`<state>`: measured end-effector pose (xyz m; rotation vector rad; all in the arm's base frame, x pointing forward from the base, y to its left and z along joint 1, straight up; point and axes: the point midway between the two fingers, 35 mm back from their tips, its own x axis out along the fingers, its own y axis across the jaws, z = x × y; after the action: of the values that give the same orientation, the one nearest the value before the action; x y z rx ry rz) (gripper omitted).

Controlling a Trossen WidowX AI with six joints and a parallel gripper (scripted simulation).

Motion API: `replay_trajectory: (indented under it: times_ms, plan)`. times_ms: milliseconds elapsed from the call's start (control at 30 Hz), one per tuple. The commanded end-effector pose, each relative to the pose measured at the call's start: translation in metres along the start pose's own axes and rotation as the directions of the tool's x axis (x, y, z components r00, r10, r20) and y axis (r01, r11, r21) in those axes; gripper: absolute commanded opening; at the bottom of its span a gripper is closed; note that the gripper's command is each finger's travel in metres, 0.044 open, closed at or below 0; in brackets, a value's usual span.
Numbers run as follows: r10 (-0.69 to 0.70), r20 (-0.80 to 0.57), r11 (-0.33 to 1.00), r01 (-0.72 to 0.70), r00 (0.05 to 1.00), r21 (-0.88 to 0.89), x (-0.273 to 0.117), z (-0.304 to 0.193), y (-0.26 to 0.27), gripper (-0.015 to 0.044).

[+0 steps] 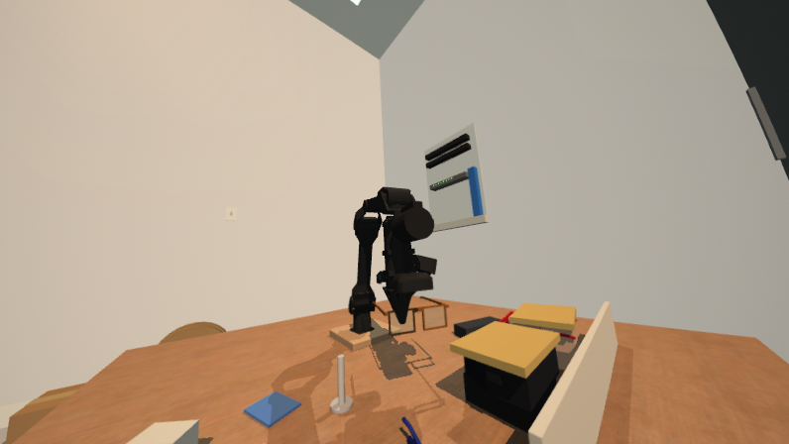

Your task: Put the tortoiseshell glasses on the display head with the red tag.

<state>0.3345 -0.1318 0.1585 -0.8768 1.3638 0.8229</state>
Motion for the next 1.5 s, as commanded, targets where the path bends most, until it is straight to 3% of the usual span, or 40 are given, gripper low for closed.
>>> replay_trajectory:
  times_ms: [0, 800, 1467]
  plan:
    - [0.006, 0.001, 0.999, -0.006, 1.000, 0.043, 0.001, 0.016, 0.015, 0.0000]
    - [0.016, 0.009, 0.949, -0.018, 1.000, 0.316, 0.012, 0.086, 0.126, 0.0000]
    - [0.016, 0.009, 0.946, -0.018, 1.000, 0.323, 0.024, 0.088, 0.128, 0.0000]
